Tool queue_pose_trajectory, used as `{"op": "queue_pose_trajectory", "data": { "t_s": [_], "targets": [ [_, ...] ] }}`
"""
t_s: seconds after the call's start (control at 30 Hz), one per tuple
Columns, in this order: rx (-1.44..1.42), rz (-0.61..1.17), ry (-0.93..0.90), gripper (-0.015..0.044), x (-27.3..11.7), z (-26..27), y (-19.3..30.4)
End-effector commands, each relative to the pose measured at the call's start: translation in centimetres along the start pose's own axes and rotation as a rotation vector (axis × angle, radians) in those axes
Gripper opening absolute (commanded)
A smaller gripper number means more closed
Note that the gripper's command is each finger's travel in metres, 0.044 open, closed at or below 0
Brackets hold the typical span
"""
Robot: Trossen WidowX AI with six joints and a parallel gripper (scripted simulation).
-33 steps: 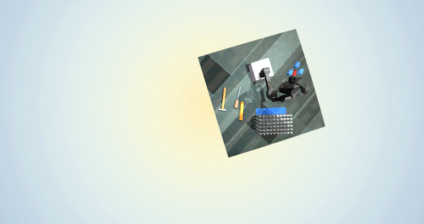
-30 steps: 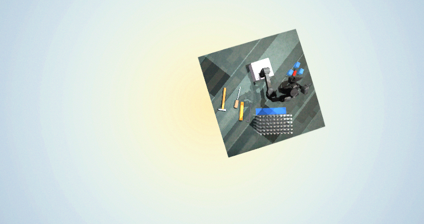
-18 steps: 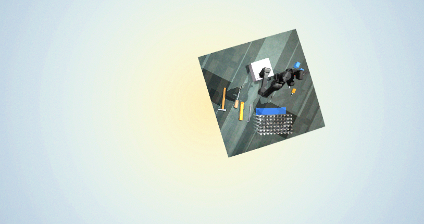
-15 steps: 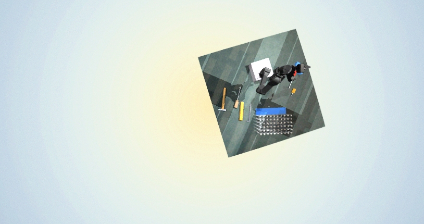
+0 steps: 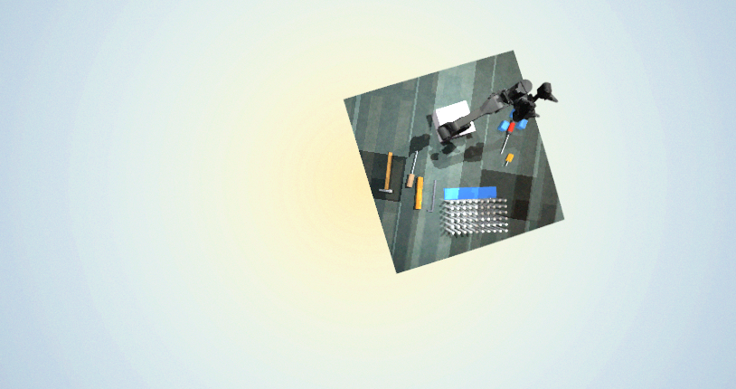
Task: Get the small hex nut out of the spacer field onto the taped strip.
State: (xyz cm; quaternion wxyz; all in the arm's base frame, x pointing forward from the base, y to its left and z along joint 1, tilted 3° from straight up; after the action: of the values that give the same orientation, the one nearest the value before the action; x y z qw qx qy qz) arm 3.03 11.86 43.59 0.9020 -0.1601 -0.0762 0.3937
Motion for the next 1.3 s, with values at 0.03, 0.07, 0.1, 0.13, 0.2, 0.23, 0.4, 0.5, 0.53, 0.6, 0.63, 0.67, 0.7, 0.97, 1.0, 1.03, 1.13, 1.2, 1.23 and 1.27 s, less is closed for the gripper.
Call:
{"op": "queue_pose_trajectory", "data": {
  "t_s": [0.03,0.07,0.1,0.13,0.2,0.23,0.4,0.5,0.53,0.6,0.63,0.67,0.7,0.97,1.0,1.03,1.13,1.2,1.23,1.27],
  "targets": [
    [-0.230,-0.097,0.117,0.0440,5.5,-2.6,1.5],
    [-0.265,-0.114,0.138,0.0440,6.5,-3.2,1.5],
    [-0.302,-0.130,0.161,0.0440,7.5,-3.9,1.5],
    [-0.338,-0.146,0.185,0.0440,8.5,-4.7,1.4],
    [-0.409,-0.176,0.235,0.0440,10.4,-6.4,1.0],
    [-0.443,-0.193,0.265,0.0440,11.2,-7.3,0.6],
    [-0.599,-0.261,0.424,0.0440,14.5,-12.5,-2.4],
    [-0.676,-0.288,0.521,0.0440,15.5,-15.7,-4.5],
    [-0.699,-0.293,0.552,0.0440,15.8,-16.8,-5.2],
    [-0.747,-0.297,0.609,0.0440,16.2,-19.1,-6.5],
    [-0.769,-0.297,0.638,0.0440,16.2,-20.3,-7.1],
    [-0.790,-0.297,0.666,0.0440,16.3,-21.4,-7.8],
    [-0.810,-0.296,0.694,0.0440,16.2,-22.6,-8.5],
    [-0.944,-0.262,0.923,0.0440,13.3,-31.6,-13.3],
    [-0.957,-0.255,0.951,0.0440,12.7,-32.7,-13.8],
    [-0.969,-0.247,0.979,0.0440,12.0,-33.7,-14.3],
    [-1.001,-0.219,1.063,0.0440,9.6,-36.7,-15.4],
    [-1.018,-0.198,1.119,0.0440,7.8,-38.6,-16.0],
    [-1.026,-0.186,1.146,0.0440,6.8,-39.5,-16.2],
    [-1.031,-0.177,1.168,0.0440,6.0,-40.2,-16.3]
  ]
}}
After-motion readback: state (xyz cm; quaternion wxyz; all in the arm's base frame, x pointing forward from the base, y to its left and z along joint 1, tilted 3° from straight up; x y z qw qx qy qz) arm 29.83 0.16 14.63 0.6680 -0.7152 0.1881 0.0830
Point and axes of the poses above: the point midway between the two fingers, 35 mm back from their tips, its own x axis out along the fingers, its own z axis across the jaws, y = z × x, the point moved 10 cm from there along -x, back along the fingers, and after that the axes turned 4 degrees about x, right-handed, at the moved point
